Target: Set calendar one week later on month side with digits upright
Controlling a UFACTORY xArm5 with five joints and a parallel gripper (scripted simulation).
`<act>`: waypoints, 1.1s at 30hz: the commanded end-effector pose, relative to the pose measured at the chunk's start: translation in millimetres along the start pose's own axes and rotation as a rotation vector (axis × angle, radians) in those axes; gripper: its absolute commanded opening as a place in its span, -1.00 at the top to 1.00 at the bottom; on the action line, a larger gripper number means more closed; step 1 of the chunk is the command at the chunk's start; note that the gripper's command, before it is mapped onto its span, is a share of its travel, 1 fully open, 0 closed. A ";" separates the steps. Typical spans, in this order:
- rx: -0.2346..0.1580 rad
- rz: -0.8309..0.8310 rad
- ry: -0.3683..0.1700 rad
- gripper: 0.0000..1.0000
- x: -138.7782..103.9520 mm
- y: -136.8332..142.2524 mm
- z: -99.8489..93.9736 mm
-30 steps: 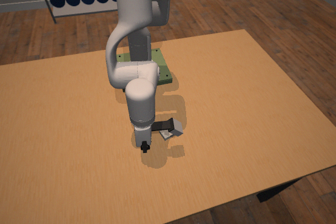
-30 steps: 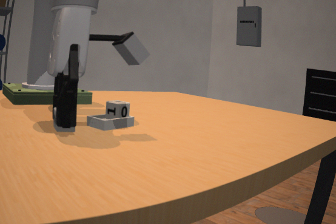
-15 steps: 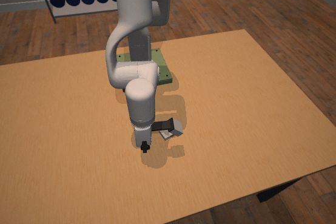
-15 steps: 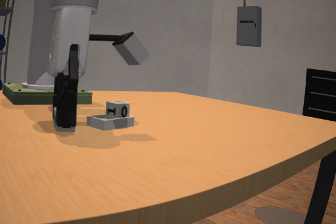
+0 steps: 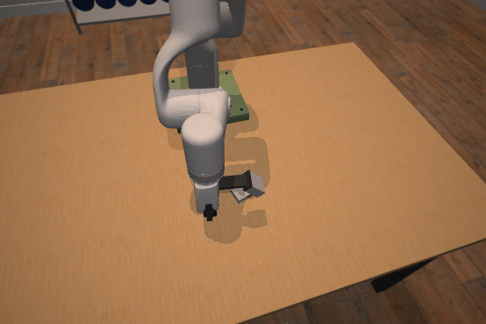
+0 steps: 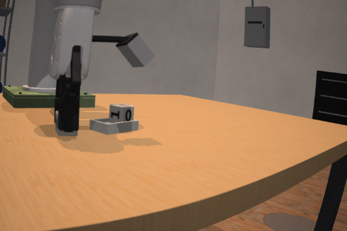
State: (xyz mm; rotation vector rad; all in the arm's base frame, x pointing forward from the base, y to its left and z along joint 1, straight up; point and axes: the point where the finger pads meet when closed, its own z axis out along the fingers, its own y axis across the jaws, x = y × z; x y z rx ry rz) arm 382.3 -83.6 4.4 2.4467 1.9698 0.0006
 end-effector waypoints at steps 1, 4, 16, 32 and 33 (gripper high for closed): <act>-0.003 0.000 0.000 0.43 0.0 1.3 -1.0; -0.003 0.000 0.000 0.43 0.0 1.3 -1.0; -0.003 0.000 0.000 0.43 0.0 1.3 -1.0; -0.003 0.000 0.000 0.43 0.0 1.3 1.6; -0.003 0.000 0.000 0.43 0.0 1.2 1.8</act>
